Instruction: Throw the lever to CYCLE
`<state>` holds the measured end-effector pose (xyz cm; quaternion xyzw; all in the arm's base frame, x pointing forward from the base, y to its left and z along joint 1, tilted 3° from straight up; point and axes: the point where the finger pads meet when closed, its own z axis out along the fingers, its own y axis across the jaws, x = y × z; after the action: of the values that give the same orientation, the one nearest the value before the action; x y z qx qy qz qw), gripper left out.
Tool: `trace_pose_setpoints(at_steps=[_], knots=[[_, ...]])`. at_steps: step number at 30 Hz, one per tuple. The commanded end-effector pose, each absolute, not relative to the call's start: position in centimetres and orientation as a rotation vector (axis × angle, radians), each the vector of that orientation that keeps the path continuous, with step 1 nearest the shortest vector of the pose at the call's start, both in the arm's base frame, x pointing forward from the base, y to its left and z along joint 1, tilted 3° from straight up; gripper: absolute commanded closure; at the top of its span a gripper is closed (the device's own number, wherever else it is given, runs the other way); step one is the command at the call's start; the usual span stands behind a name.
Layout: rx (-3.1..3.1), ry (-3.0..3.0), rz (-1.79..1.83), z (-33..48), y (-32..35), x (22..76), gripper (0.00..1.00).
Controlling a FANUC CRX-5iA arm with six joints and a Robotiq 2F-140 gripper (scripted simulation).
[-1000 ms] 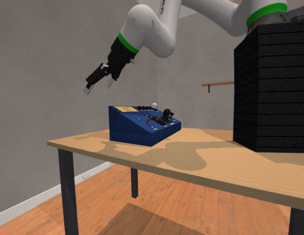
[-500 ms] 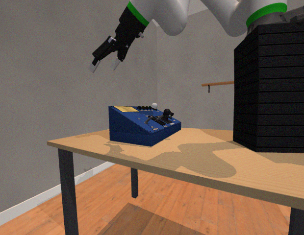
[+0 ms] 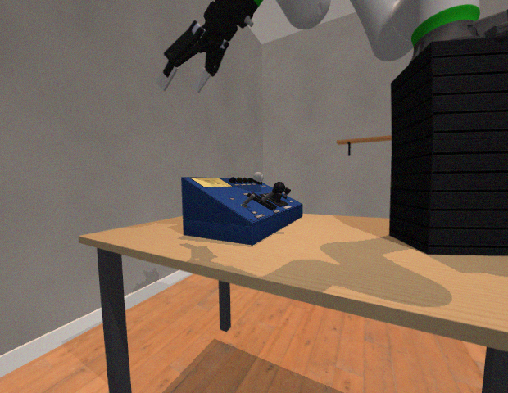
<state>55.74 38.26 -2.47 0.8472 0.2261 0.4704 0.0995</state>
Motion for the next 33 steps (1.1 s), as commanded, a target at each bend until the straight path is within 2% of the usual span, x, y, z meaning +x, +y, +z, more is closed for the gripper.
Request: trace_pose_setpoints(at_steps=[1,11,19,22,25,30,33], knots=[[2.505,0.668,1.391,-2.2,38.3,55.6,0.00],[2.493,0.650,1.396,-1.5,37.8,56.4,0.00],[2.384,0.473,1.413,4.8,32.8,62.9,0.00],[2.384,0.473,1.413,4.8,32.8,62.9,0.00],[2.316,0.344,1.391,9.2,28.2,66.6,0.00],[2.270,0.242,1.352,12.5,24.1,68.8,0.00],[2.229,0.131,1.287,15.9,19.1,70.4,0.00]])
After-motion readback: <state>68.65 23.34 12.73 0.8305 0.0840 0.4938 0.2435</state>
